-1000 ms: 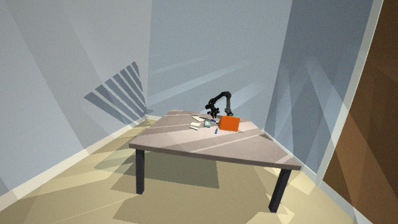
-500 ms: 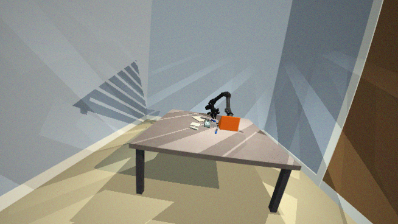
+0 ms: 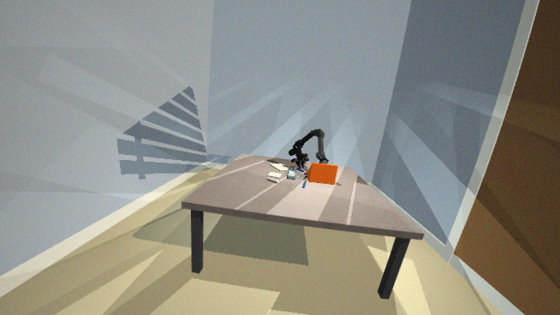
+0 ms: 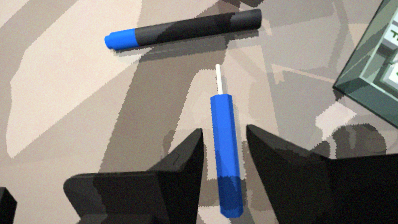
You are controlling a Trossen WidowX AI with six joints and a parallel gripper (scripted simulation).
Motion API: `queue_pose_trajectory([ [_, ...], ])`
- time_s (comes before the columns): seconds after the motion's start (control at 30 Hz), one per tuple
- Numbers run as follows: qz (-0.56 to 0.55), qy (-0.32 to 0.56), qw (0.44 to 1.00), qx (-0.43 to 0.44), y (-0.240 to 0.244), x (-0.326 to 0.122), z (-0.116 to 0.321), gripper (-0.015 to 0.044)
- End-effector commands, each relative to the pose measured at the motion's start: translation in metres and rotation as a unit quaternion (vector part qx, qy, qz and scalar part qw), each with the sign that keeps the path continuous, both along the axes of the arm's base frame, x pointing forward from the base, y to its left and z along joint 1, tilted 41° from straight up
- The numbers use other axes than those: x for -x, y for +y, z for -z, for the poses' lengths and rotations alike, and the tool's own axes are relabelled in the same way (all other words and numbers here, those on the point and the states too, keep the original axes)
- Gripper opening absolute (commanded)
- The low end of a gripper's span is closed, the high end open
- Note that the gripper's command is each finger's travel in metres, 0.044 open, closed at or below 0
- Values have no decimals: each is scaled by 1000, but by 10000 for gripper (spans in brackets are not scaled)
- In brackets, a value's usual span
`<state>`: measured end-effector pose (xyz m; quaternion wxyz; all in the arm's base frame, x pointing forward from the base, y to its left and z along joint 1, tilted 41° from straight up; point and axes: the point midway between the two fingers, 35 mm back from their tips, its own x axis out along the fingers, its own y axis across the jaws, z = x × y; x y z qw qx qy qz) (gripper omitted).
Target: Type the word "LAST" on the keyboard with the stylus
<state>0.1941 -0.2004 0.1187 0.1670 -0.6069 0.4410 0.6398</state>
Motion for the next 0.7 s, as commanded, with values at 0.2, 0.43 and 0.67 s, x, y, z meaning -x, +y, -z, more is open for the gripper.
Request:
queue_pose_trajectory([
  [0.2, -3, 4, 1000, -4, -4, 0, 8, 150],
  [0.43, -3, 4, 1000, -4, -7, -1, 11, 150],
  [0.67, -3, 4, 1000, -4, -10, -2, 15, 150],
])
